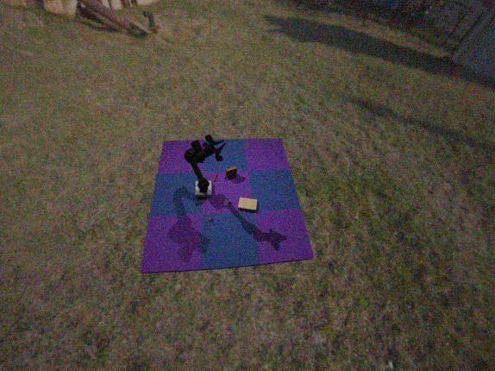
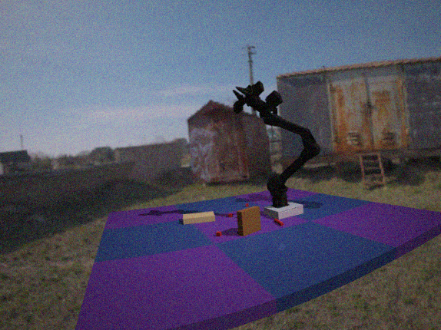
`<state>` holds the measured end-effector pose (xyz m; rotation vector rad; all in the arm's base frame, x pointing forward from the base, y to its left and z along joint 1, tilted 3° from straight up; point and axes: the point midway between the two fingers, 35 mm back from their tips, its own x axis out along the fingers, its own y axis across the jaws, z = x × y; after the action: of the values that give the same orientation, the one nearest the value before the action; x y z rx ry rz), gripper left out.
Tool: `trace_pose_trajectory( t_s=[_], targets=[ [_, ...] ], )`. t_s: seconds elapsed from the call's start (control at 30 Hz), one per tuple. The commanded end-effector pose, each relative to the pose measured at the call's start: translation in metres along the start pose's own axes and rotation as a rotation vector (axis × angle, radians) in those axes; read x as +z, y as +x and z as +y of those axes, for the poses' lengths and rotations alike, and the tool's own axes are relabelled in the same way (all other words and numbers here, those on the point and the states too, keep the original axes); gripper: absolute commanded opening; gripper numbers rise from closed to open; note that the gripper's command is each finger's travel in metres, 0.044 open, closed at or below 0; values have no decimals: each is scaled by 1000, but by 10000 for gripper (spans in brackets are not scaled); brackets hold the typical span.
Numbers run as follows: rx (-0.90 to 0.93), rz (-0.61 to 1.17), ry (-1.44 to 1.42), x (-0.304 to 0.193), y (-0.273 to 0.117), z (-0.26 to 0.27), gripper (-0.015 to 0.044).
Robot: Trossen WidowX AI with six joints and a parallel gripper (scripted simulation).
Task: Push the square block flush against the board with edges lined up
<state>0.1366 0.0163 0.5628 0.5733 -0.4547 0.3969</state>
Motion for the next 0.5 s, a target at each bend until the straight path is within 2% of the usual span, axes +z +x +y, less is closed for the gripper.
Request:
trace_pose_trajectory(
  t_s=[0.0,0.47],
  targets=[
    [11,2,24,3,5,-8,0],
    [-13,15,58,3,21,-41,0]
  ],
)
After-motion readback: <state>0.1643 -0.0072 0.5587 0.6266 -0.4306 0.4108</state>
